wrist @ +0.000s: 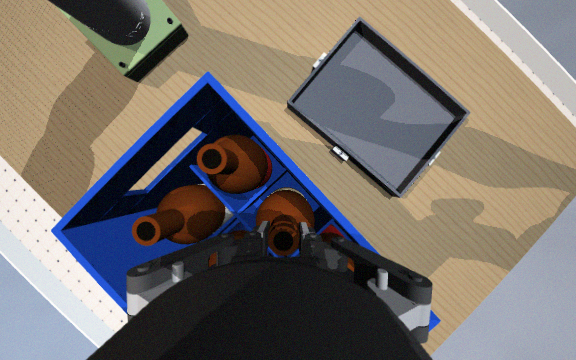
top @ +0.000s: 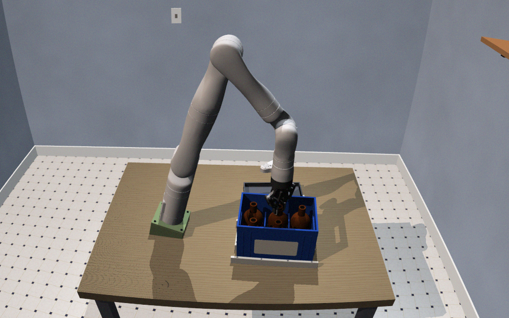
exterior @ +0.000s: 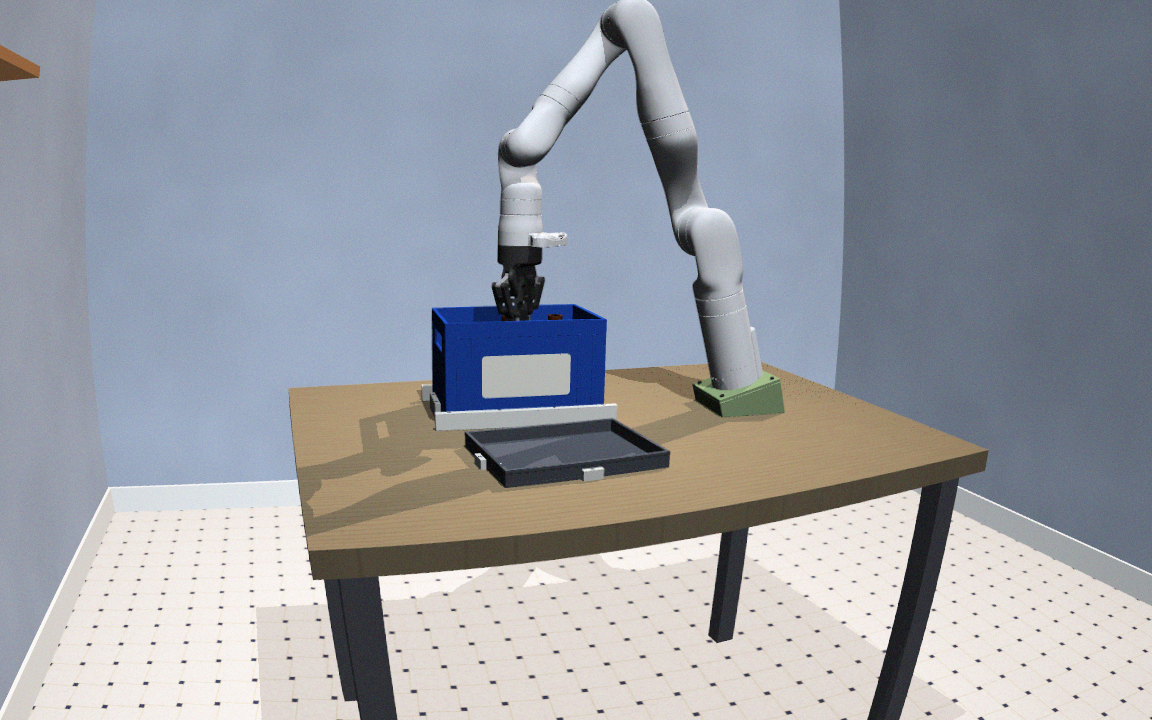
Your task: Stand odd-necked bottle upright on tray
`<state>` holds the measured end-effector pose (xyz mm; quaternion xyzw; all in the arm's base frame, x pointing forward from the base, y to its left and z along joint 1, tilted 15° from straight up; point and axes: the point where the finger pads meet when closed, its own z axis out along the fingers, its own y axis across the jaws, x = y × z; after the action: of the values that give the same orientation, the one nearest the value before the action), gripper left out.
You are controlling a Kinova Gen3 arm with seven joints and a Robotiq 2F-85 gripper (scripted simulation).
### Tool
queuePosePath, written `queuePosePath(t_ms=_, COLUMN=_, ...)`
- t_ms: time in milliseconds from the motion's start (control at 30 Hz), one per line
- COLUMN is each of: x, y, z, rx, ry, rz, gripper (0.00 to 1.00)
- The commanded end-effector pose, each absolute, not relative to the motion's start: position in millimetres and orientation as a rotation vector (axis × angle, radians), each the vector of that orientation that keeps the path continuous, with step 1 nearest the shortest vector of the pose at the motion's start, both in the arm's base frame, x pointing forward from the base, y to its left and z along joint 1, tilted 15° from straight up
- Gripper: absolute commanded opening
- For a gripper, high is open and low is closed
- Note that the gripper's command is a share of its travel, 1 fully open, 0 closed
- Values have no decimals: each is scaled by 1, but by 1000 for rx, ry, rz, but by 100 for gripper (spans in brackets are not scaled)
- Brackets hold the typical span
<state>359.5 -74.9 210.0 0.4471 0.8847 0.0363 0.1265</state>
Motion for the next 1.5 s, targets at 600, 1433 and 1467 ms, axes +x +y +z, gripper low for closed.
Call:
queuePosePath(t_ms=600, x=360, y=-75, z=210, rx=1301, ry=2575, rz=106, gripper=64)
queuePosePath(t_ms=1433, x=357, y=-74, z=220, rx=1301, ry=2575, rz=106, gripper=64)
queuePosePath(t_ms=1467, x=357, y=-74, z=220, rx=1301, ry=2575, rz=106, gripper=64)
